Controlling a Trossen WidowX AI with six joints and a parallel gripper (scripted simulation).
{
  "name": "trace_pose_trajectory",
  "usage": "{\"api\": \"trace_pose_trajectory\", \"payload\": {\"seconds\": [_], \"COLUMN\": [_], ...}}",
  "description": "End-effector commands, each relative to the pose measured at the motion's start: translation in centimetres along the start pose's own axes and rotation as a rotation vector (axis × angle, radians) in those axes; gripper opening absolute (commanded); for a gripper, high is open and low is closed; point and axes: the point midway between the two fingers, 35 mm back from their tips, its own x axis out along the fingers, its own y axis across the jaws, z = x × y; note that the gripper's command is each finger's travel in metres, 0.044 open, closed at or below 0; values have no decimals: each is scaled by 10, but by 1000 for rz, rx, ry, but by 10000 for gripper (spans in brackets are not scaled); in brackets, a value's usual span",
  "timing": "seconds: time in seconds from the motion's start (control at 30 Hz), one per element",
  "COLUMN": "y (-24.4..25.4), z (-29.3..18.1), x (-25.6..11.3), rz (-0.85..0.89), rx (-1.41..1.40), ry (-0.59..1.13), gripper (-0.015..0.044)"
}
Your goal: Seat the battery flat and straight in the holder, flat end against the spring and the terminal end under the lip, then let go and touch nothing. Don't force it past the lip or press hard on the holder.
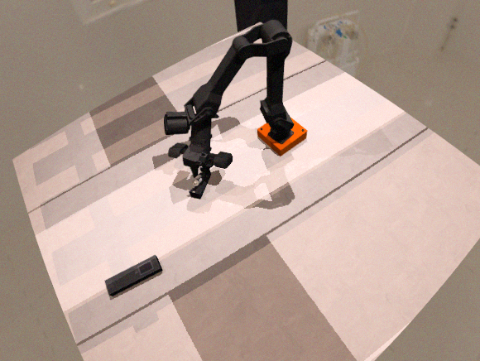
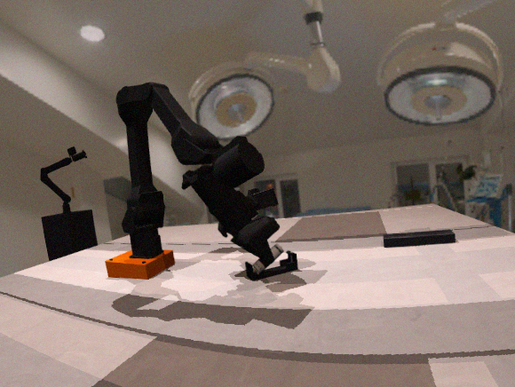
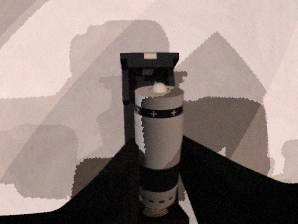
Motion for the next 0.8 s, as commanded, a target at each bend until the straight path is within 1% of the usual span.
{"api": "trace_pose_trajectory", "payload": {"seconds": [0.0,0.77], "y": [1,0], "z": [-4,1], "x": [2,11], "rz": [5,23], "rx": [8,27], "ry": [42,224], "gripper": [70,70]}}
